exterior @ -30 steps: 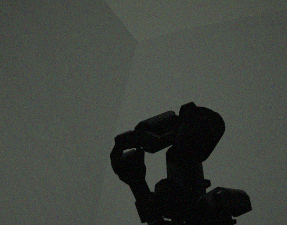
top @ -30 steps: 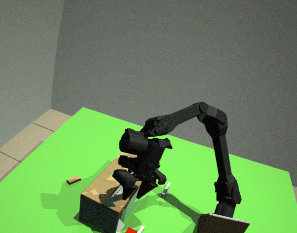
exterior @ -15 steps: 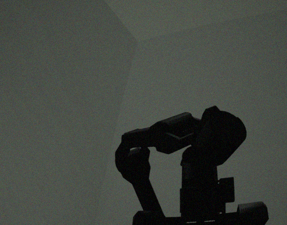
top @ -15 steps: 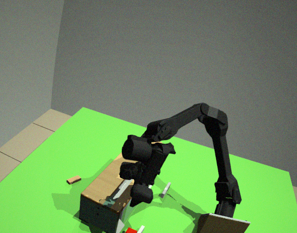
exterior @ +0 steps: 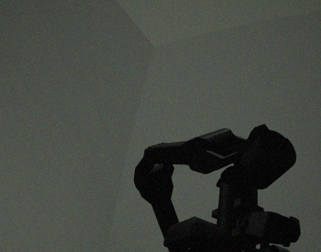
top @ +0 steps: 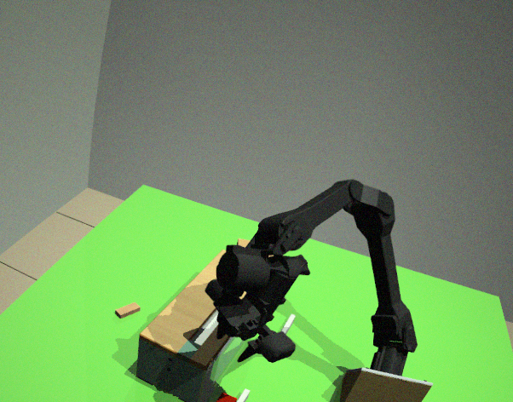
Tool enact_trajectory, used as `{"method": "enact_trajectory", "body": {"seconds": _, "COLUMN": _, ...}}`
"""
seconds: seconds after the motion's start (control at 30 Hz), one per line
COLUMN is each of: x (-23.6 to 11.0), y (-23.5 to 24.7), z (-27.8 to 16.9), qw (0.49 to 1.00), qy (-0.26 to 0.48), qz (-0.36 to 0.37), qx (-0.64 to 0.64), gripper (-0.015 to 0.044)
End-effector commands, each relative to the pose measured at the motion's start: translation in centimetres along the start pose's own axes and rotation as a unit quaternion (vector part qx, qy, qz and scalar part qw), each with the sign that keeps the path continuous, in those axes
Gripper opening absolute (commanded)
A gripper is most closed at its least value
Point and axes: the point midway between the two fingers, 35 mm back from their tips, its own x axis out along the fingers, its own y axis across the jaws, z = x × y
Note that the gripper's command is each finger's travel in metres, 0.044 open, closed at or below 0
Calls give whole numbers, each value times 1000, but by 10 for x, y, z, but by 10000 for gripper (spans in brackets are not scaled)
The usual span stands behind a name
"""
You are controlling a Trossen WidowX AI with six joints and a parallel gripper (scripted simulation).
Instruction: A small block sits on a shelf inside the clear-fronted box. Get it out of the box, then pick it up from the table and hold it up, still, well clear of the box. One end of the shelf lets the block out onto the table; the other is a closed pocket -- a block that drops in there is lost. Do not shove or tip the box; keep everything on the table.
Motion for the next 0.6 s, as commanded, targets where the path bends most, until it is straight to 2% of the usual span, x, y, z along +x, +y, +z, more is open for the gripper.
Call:
{"method": "enact_trajectory", "body": {"seconds": 0.0, "x": -2, "y": 13, "z": 5, "qw": 890, "qy": 40, "qz": -48, "qx": -451, "gripper": 285}}
{"method": "enact_trajectory", "body": {"seconds": 0.23, "x": -3, "y": 17, "z": 6, "qw": 787, "qy": 63, "qz": -53, "qx": -612, "gripper": 285}}
{"method": "enact_trajectory", "body": {"seconds": 0.57, "x": -5, "y": 22, "z": 8, "qw": 589, "qy": 100, "qz": -49, "qx": -800, "gripper": 285}}
